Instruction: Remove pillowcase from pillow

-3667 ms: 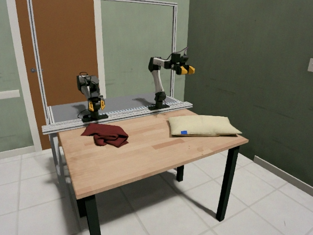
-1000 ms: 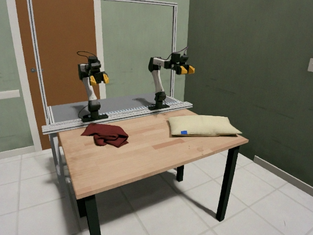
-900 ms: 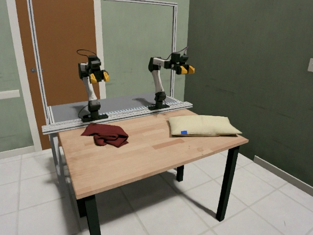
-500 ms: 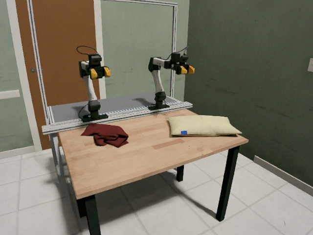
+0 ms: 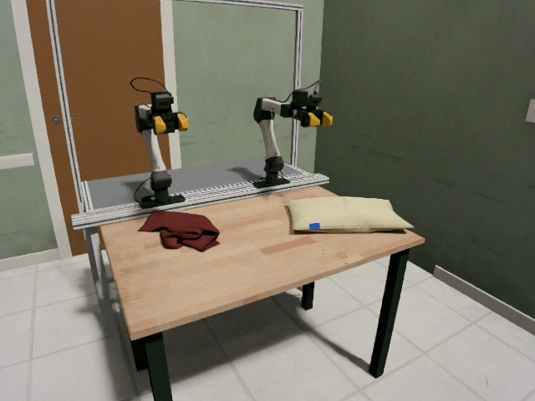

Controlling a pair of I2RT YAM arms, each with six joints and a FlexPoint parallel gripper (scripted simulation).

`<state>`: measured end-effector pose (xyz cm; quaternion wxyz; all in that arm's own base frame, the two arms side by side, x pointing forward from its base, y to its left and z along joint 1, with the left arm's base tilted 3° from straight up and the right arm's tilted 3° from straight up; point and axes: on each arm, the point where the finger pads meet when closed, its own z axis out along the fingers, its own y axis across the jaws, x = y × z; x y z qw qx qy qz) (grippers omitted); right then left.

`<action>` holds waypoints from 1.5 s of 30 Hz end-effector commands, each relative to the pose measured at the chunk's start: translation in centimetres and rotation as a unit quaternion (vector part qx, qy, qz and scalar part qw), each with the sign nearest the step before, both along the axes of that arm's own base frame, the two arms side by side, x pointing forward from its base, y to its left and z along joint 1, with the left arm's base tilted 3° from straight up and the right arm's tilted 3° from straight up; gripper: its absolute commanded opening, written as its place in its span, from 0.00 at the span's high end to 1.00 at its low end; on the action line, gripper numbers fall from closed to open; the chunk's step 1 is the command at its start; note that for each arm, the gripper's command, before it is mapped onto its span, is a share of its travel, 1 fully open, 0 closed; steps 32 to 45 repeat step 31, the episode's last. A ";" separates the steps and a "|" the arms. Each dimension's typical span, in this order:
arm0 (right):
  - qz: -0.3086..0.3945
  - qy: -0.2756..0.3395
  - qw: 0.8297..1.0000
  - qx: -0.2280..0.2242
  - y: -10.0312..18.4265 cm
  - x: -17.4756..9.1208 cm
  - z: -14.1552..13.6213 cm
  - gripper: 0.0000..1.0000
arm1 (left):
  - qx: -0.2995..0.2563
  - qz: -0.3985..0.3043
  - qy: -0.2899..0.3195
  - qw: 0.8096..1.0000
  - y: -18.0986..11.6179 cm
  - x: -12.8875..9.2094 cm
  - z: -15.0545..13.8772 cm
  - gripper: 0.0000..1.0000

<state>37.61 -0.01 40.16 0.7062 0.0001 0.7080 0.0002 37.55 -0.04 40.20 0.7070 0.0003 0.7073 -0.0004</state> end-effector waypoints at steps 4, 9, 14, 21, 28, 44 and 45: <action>0.008 0.010 1.000 0.002 0.5 0.0 -0.5 0.40 | 0.002 0.000 0.004 1.000 0.1 -0.4 -0.6 0.40; 0.007 0.012 1.000 0.001 0.5 0.0 -0.8 0.40 | 0.002 0.003 0.003 1.000 0.3 -0.4 -0.6 0.40; 0.005 0.009 1.000 0.001 0.5 -0.3 -0.7 0.40 | 0.002 0.000 0.003 1.000 0.1 -0.4 -0.6 0.40; 0.004 0.006 1.000 0.000 0.4 -0.3 -0.8 0.40 | 0.003 0.003 0.016 1.000 0.3 0.2 -1.5 0.40; 0.003 0.005 1.000 -0.001 0.3 -0.1 -0.7 0.40 | 0.003 -0.005 0.019 1.000 -0.3 0.3 -1.7 0.40; 0.003 0.005 1.000 -0.001 0.3 -0.1 -0.7 0.40 | 0.003 -0.005 0.019 1.000 -0.3 0.3 -1.7 0.40; 0.003 0.005 1.000 -0.001 0.3 -0.1 -0.7 0.40 | 0.003 -0.005 0.019 1.000 -0.3 0.3 -1.7 0.40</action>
